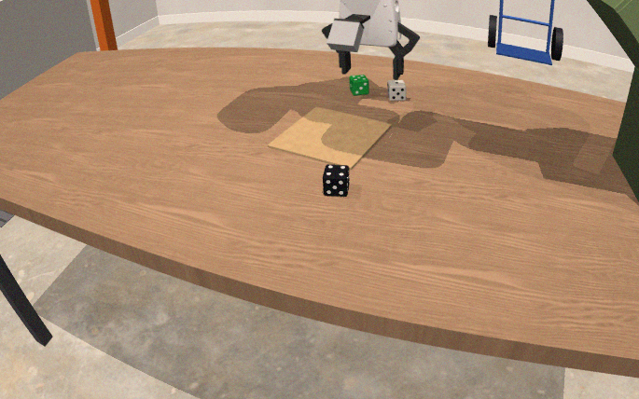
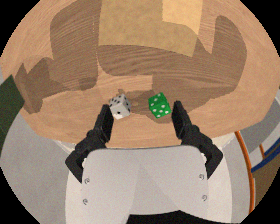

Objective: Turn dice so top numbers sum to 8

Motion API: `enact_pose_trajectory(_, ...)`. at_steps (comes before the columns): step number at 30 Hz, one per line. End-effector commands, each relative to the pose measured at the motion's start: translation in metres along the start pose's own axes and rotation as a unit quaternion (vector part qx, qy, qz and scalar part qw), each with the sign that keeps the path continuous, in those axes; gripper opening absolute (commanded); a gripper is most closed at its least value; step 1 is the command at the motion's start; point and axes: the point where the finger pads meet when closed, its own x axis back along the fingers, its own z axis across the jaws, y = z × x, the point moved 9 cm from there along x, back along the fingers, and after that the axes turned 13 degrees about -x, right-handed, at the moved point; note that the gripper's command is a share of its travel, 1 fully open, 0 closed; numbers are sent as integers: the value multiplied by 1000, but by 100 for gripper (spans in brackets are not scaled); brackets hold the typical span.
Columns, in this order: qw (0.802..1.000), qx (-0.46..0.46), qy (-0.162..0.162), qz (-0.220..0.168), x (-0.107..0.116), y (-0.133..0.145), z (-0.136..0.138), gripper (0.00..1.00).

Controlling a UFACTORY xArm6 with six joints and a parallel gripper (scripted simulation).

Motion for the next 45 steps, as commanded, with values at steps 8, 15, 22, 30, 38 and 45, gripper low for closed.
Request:
enact_pose_trajectory(8,1000,1,4,0,0,7,-35,100)
enact_pose_trajectory(15,1000,1,4,0,0,8,-35,100)
enact_pose_trajectory(22,1000,1,4,0,0,8,-35,100)
enact_pose_trajectory(30,1000,1,4,0,0,8,-35,100)
enact_pose_trajectory(38,1000,1,4,0,0,8,-35,100)
enact_pose_trajectory(45,1000,1,4,0,0,8,-35,100)
